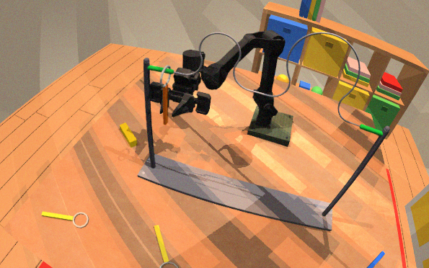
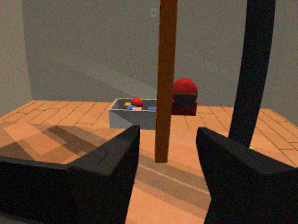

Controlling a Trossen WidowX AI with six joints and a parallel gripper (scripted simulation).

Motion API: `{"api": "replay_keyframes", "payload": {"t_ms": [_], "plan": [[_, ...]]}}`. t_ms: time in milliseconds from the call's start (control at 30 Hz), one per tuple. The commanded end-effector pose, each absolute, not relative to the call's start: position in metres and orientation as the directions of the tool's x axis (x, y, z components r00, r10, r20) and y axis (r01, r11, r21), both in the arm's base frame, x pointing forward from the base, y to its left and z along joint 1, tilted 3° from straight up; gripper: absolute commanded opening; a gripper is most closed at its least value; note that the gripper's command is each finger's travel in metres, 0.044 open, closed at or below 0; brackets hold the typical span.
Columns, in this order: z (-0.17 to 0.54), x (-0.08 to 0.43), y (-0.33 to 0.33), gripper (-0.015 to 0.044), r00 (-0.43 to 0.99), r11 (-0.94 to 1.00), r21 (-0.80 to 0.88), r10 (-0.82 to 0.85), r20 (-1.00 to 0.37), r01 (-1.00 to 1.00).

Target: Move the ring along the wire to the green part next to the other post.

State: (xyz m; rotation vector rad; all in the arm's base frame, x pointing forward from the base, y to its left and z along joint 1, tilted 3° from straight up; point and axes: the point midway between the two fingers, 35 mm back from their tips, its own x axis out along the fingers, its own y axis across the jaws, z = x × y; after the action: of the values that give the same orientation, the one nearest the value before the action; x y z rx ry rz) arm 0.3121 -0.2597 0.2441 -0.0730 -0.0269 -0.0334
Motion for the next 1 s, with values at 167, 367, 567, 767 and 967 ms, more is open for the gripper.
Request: {"api": "replay_keyframes", "payload": {"t_ms": [167,367,567,767,967], "plan": [[0.246,0.329,-0.261,0.0160,0.999,0.996,-0.079,-0.034,0.031,0.037],[0.247,0.338,-0.261,0.0160,0.999,0.996,-0.079,-0.034,0.032,0.037],[0.247,0.347,-0.260,0.0160,0.999,0.996,-0.079,-0.034,0.033,0.037],[0.247,0.357,-0.259,0.0160,0.999,0.996,-0.079,-0.034,0.034,0.037],[0.247,0.359,-0.258,0.0160,0.999,0.996,-0.079,-0.034,0.034,0.037]]}}
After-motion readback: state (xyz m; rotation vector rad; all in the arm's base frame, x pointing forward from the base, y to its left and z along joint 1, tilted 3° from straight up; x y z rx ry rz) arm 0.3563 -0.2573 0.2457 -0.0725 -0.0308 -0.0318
